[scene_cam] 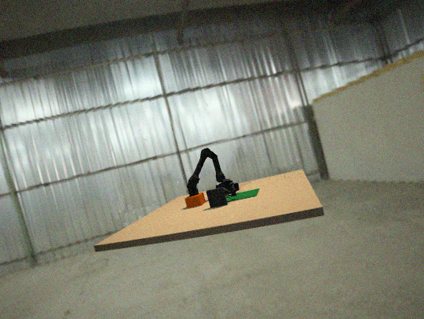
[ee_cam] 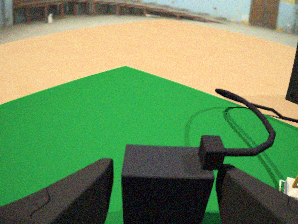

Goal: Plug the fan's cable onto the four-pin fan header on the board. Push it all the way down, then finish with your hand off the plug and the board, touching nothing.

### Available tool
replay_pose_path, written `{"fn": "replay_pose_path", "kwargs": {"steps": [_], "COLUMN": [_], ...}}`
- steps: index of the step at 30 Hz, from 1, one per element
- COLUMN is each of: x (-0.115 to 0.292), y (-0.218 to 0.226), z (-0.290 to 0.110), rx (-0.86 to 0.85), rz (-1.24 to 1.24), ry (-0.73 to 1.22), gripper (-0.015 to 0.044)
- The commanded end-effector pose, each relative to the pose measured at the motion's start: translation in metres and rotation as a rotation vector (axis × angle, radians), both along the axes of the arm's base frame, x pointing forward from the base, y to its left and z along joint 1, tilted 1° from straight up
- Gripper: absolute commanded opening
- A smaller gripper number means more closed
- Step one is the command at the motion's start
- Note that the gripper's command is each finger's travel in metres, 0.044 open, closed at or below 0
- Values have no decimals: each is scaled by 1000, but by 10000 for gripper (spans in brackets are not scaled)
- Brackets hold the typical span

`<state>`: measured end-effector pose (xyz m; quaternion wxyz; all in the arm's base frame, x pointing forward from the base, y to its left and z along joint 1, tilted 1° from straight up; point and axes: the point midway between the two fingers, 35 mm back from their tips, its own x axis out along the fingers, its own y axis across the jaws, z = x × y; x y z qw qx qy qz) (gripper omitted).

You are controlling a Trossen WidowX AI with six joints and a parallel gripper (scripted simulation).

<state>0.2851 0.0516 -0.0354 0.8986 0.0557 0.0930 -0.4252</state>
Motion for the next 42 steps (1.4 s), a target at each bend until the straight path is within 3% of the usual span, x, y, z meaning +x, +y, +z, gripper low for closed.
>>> {"fn": "replay_pose_path", "kwargs": {"steps": [1, 42], "x": [0, -34], "y": [0, 46], "z": [0, 24], "rx": [0, 39], "rz": [0, 17], "ry": [0, 37], "gripper": [205, 205]}}
